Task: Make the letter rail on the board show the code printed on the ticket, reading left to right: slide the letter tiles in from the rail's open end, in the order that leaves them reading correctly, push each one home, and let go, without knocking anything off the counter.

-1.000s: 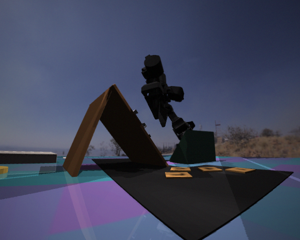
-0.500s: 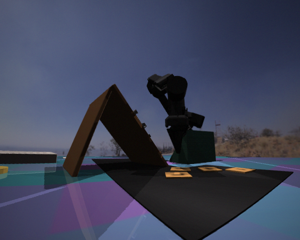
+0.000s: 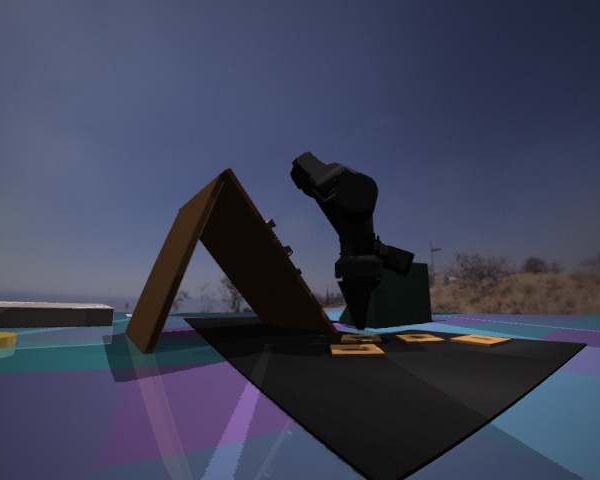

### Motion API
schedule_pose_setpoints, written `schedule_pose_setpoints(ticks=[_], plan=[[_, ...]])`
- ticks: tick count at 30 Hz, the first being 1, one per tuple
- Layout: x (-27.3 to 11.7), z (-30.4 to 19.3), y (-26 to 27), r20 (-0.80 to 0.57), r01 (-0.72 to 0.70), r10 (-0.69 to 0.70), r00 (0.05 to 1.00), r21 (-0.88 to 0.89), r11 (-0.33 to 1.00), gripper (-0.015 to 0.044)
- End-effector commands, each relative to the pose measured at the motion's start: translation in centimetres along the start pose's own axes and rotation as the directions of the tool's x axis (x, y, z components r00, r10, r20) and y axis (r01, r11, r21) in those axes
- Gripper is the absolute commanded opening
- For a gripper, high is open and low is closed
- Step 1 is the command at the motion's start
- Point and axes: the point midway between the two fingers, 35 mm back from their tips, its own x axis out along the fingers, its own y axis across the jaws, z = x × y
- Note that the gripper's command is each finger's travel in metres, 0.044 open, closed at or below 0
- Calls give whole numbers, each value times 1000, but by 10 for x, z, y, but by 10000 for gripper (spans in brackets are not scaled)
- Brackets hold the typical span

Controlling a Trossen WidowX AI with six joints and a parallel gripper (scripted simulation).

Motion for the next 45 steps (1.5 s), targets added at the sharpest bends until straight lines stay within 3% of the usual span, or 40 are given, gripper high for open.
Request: schedule_pose_setpoints(ticks=[1,28,29,41,45], plan=[[1,0,0,-3,-1,1,1000,-5,1000,340],[20,-1,1,-4,-2,2,1000,-5,1000,340],[20,-1,1,-4,-2,2,1000,-5,1000,314],[20,-1,1,-4,-2,2,1000,-5,1000,234],[16,0,1,-3,-1,1,1000,-5,1000,129]])
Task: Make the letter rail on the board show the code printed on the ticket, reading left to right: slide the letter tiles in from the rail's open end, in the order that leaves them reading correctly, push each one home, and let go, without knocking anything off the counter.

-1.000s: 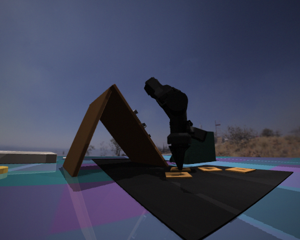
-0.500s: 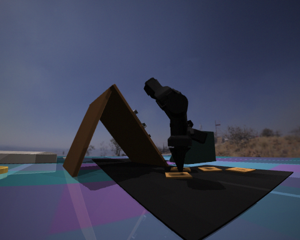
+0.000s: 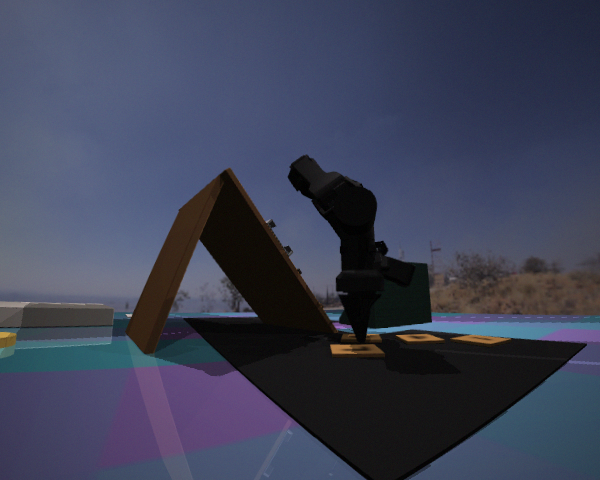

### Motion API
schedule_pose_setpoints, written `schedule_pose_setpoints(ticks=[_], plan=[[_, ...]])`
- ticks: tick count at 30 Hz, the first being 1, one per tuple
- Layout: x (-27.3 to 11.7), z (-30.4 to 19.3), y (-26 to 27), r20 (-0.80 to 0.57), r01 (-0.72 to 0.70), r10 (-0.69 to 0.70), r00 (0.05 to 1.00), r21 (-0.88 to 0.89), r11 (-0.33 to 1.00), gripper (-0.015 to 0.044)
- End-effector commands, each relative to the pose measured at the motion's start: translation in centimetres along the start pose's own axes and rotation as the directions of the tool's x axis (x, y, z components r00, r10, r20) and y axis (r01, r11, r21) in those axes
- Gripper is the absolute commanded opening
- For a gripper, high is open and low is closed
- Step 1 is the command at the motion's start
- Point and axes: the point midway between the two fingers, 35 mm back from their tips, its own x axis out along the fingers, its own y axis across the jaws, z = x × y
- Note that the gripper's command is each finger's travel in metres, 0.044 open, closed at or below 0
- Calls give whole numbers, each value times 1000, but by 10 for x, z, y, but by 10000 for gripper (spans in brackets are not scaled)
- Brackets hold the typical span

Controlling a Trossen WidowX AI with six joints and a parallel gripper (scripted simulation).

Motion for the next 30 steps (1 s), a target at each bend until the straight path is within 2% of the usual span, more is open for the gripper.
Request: schedule_pose_setpoints(ticks=[1,5,30], plan=[[-3,0,0,0,1,-1,1000,0,1000,103],[-7,0,0,0,1,-1,1000,0,1000,0],[-28,-1,1,1,1,-1,1000,-1,1000,0]])
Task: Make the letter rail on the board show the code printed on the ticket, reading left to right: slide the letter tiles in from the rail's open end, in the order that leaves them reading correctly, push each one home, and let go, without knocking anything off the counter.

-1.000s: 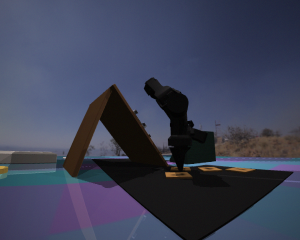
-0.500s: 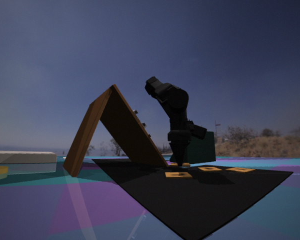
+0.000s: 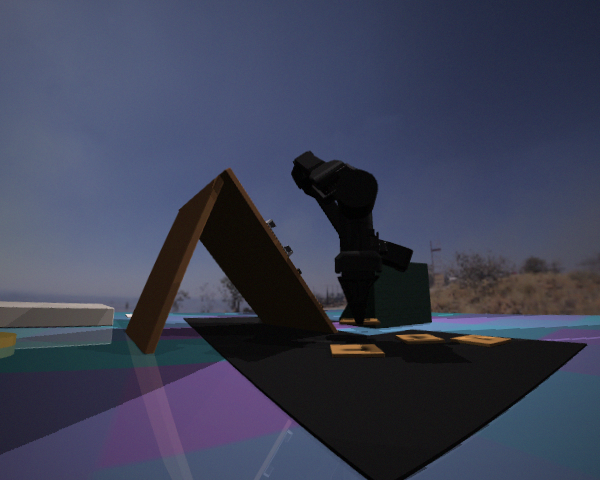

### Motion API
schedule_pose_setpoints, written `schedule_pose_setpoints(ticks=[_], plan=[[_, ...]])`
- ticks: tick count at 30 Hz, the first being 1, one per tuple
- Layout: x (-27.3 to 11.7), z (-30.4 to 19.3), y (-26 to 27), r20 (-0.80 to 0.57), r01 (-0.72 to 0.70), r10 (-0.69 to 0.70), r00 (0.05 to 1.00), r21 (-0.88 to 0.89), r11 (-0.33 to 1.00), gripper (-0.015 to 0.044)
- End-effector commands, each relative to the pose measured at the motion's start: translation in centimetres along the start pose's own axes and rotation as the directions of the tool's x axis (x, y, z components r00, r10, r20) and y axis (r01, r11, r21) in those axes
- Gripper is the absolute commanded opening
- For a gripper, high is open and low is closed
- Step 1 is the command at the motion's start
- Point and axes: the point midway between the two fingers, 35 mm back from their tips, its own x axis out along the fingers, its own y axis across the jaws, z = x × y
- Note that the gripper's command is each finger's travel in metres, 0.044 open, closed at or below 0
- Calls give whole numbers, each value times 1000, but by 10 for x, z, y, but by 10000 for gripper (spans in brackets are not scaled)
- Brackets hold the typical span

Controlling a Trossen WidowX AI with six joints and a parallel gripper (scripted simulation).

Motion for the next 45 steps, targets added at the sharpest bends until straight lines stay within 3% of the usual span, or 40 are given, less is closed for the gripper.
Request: schedule_pose_setpoints(ticks=[1,11,21,34,45], plan=[[-3,0,0,3,0,0,1000,5,1000,0],[-11,-5,-13,-54,105,-95,994,252,962,0],[-25,-10,-28,-119,233,-201,972,521,821,0],[-47,-17,-44,-201,351,-328,923,788,505,0],[-68,-22,-54,-269,365,-423,865,916,164,0]])
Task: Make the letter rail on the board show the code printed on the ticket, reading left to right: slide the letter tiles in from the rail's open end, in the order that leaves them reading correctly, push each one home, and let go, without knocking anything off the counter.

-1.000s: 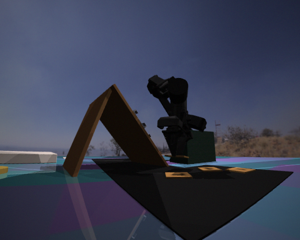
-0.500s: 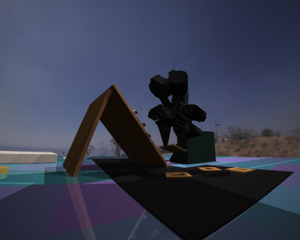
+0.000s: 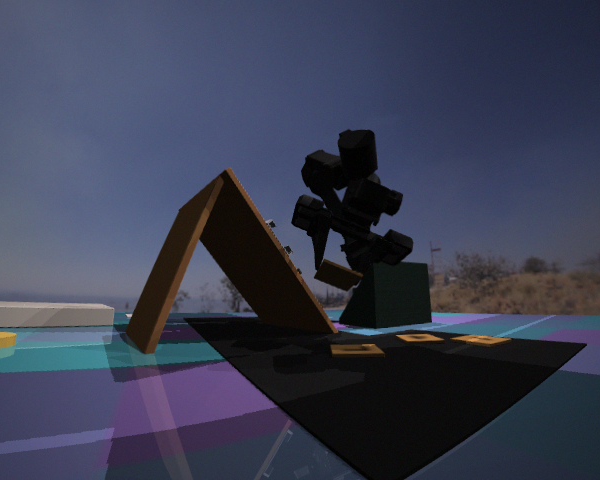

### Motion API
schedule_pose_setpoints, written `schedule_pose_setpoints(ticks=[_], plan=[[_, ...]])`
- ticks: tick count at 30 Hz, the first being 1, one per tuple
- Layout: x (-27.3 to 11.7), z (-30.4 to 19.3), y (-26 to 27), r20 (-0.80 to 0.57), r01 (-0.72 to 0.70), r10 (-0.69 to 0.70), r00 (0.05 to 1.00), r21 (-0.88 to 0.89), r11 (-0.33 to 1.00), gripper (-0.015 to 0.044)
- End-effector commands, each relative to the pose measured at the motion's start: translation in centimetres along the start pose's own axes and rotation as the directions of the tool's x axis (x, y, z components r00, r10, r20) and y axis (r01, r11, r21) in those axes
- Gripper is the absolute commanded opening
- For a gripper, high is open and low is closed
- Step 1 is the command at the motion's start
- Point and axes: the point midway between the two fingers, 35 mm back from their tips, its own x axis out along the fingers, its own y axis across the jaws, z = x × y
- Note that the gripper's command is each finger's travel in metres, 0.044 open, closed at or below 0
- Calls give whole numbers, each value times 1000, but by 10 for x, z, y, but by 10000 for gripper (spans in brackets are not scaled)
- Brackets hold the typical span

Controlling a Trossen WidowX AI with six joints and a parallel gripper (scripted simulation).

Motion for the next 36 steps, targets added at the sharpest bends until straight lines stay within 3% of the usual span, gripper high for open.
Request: schedule_pose_setpoints(ticks=[1,11,24,28,36], plan=[[-4,2,-4,19,32,-34,999,112,993,0],[-19,13,-17,81,83,-129,988,424,902,0],[-40,24,-33,148,51,-242,959,749,661,0],[-45,26,-37,162,27,-268,950,810,586,0],[-45,26,-37,163,26,-269,949,812,583,0]])
